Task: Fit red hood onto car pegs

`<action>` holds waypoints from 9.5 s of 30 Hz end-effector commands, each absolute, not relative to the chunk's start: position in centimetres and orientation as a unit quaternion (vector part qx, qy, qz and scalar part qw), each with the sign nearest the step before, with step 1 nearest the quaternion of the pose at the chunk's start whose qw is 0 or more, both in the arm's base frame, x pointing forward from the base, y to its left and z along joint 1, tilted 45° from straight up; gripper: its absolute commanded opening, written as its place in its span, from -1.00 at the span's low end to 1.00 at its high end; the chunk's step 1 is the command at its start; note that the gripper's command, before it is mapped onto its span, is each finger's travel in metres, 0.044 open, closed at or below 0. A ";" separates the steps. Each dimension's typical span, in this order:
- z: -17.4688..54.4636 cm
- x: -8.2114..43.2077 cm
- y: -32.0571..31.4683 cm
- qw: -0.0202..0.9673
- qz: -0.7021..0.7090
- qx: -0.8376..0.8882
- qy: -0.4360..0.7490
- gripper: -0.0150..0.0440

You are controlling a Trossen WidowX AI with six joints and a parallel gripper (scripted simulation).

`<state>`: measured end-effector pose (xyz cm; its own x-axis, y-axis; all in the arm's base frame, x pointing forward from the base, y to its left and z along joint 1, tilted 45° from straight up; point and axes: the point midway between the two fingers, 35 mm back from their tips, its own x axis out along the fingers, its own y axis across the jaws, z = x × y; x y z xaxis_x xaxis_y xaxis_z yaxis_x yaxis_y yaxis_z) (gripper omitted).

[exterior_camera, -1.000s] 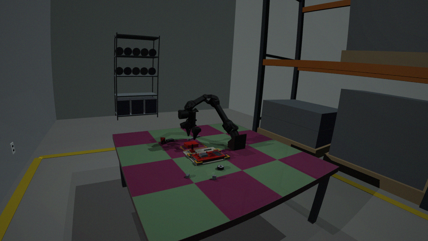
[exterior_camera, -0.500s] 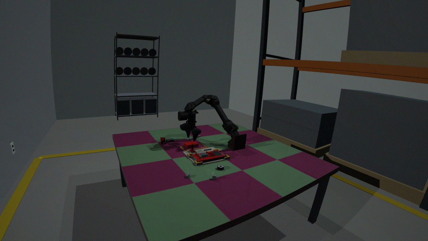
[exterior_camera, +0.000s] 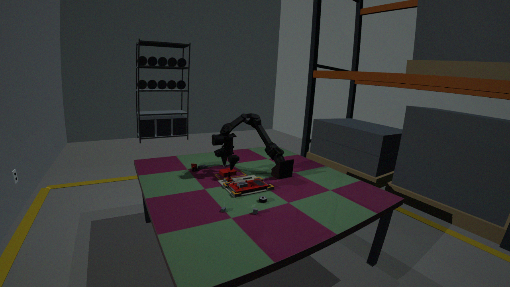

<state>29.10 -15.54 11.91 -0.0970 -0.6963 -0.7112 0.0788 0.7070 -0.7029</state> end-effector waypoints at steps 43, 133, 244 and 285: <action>10.0 28.7 -17.4 0.630 -0.306 -0.234 0.675 1.00; 8.5 34.6 -3.1 0.639 -0.308 -0.215 0.671 -0.49; -5.3 35.0 1.4 0.640 -0.328 -0.208 0.663 -0.49; -1.9 35.6 4.7 0.641 -0.329 -0.203 0.663 1.00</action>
